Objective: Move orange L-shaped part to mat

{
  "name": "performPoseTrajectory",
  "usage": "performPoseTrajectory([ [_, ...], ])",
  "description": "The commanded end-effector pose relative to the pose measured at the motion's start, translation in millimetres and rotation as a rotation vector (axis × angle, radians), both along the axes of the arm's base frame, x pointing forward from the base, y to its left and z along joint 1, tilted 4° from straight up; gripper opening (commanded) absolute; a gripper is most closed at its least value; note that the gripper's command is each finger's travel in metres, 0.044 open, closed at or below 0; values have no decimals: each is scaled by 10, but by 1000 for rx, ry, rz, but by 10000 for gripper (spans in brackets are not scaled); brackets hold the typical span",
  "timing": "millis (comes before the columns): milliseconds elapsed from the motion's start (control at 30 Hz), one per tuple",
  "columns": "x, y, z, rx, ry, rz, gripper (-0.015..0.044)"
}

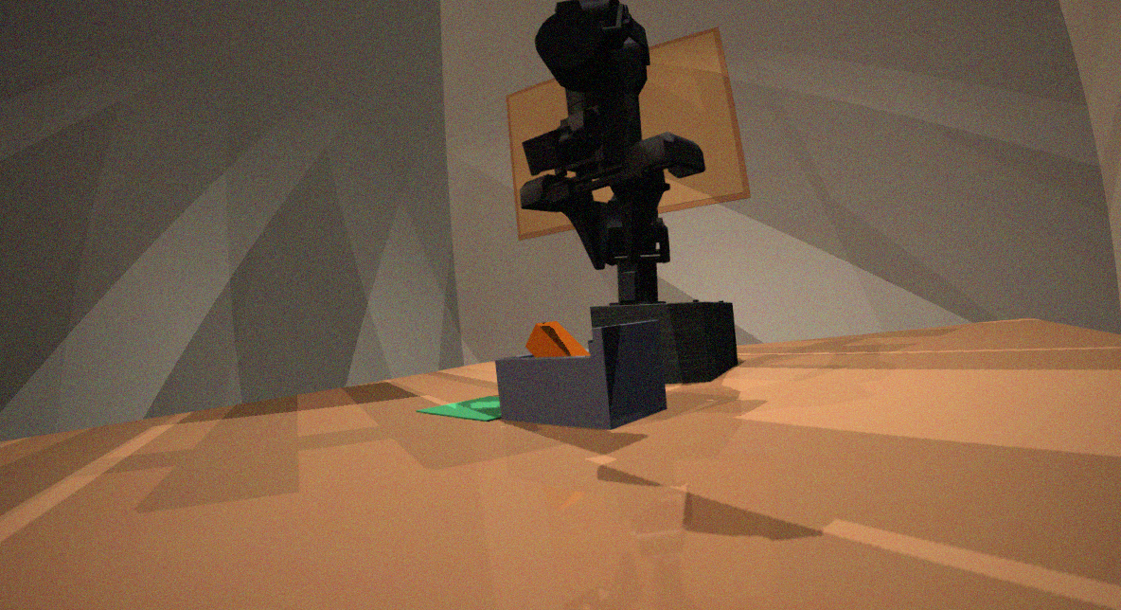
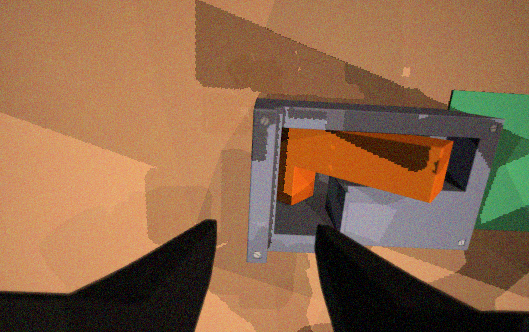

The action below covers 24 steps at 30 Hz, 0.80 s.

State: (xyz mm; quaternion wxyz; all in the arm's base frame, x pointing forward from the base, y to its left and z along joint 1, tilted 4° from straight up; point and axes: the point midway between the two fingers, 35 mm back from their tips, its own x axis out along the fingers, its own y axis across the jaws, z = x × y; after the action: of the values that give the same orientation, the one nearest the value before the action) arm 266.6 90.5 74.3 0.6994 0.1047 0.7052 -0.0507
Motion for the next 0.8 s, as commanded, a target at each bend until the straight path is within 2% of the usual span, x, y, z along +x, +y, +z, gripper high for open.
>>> performPoseTrajectory([
  [0, 9, 4, 11, 2, -6, 0, 180],
  [633, 9, 4, 11, 2, -6, 0, 180],
  [767, 12, -66, 7, -1, -15, 129, 280],
])
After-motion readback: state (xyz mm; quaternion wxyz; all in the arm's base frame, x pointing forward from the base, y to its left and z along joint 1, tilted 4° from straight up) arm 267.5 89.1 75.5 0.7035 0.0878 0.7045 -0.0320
